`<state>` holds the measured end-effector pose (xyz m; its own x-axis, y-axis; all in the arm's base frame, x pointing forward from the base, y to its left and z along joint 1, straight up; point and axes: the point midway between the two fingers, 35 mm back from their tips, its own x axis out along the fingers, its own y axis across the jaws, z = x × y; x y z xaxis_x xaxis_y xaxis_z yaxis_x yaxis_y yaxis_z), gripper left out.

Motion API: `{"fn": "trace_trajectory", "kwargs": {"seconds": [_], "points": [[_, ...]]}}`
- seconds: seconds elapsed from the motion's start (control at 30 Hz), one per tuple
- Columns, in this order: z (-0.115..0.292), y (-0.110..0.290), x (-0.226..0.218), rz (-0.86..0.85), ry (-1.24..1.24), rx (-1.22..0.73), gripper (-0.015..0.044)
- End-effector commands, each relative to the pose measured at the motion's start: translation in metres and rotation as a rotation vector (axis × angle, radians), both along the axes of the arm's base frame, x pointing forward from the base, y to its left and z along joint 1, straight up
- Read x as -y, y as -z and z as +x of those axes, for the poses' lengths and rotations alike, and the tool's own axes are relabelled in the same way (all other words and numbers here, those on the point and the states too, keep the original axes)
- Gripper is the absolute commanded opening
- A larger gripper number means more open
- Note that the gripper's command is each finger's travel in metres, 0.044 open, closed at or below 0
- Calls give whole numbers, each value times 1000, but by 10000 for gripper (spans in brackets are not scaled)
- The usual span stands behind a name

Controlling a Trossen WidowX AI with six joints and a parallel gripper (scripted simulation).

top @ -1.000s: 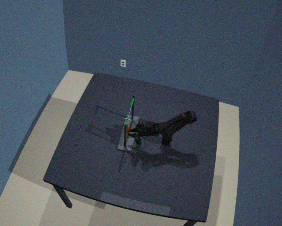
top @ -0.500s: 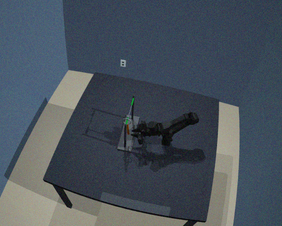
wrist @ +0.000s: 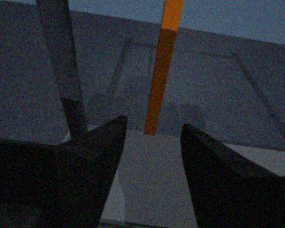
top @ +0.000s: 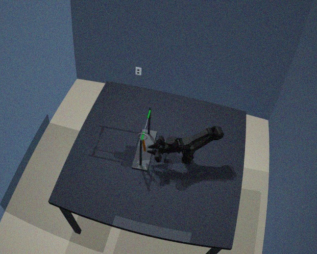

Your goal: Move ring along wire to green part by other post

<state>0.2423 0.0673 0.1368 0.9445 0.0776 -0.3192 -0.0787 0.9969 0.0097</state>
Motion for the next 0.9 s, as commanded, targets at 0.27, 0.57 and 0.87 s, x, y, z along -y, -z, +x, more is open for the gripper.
{"fn": "trace_trajectory", "kwargs": {"seconds": [0.27,0.57,0.87], "points": [[-20,-7,1,0,0,-3,291],[-41,-12,7,-1,0,-2,440],[-41,-12,7,-1,0,-2,440]]}}
